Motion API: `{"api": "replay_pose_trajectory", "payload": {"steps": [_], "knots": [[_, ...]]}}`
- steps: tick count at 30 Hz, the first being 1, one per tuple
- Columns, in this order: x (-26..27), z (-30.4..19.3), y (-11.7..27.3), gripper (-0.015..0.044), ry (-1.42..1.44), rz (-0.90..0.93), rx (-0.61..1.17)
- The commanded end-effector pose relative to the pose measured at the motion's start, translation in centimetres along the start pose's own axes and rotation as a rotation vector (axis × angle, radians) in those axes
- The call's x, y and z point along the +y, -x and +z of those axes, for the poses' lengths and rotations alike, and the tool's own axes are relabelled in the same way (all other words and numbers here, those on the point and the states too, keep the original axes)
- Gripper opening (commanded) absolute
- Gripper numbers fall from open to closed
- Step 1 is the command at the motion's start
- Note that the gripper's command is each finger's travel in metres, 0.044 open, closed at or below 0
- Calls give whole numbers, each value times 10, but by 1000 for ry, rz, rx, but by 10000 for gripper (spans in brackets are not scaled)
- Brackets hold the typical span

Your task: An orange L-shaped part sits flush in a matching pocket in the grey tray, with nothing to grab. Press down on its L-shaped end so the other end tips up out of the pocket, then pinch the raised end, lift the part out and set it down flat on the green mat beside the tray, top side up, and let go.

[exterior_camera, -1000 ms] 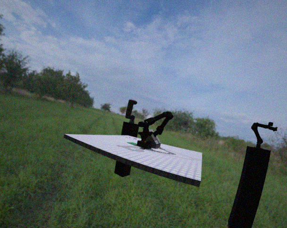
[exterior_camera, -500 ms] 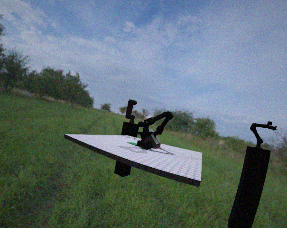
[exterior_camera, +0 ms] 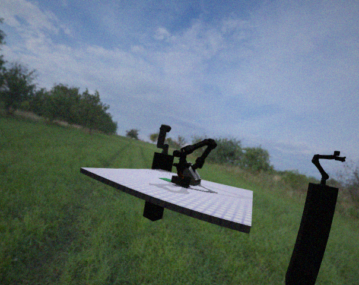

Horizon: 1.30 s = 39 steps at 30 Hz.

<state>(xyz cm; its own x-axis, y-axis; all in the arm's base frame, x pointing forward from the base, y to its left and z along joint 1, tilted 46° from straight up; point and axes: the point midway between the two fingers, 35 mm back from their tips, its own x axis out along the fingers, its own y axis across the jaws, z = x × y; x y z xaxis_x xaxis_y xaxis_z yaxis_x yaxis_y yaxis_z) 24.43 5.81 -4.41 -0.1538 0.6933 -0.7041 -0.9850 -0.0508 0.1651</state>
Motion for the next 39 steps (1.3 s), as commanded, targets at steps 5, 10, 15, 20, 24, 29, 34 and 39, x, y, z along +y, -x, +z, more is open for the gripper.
{"api": "replay_pose_trajectory", "payload": {"steps": [5,10,15,20,24,29,34,39], "knots": [[-1,0,13,0,7,0,3],[0,0,21,0,6,0,3],[0,0,28,0,6,0,3],[0,0,36,0,5,1,3],[0,0,43,0,5,1,3],[0,0,51,0,5,1,4],[0,0,59,0,5,1,4],[0,0,67,0,5,1,4]]}}
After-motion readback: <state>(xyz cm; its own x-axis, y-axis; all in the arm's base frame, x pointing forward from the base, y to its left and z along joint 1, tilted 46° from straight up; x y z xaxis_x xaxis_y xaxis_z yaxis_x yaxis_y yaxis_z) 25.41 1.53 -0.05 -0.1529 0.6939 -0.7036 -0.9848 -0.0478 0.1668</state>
